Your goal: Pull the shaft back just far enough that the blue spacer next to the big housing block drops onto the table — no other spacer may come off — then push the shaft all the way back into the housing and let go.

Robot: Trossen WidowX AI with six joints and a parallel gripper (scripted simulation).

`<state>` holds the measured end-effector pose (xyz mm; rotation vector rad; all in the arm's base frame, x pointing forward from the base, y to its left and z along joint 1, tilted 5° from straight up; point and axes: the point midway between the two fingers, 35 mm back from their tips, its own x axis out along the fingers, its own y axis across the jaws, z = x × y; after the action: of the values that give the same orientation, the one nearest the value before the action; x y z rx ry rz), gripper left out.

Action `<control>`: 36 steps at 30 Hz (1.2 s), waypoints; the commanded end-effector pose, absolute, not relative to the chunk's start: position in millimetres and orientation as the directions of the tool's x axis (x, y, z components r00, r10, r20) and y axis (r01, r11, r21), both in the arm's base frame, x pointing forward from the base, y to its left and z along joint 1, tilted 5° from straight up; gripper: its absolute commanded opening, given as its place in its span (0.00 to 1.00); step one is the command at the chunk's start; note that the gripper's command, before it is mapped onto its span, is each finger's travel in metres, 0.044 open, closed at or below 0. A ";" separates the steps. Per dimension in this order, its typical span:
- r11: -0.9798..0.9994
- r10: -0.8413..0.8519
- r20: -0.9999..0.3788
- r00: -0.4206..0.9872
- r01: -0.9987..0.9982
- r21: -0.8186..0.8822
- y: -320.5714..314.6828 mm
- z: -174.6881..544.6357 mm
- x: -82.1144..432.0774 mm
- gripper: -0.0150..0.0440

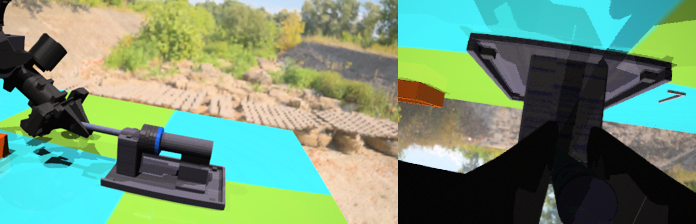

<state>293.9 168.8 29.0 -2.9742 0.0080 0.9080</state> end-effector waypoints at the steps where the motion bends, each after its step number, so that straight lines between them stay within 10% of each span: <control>1: -0.999 0.004 -0.560 0.829 -0.016 -0.030 168.4 28.4 292.5 0.25; 36: -0.999 0.004 -0.560 0.829 -0.016 -0.030 168.5 28.6 289.0 0.25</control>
<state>290.3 168.9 29.2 -2.9740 0.0081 0.9085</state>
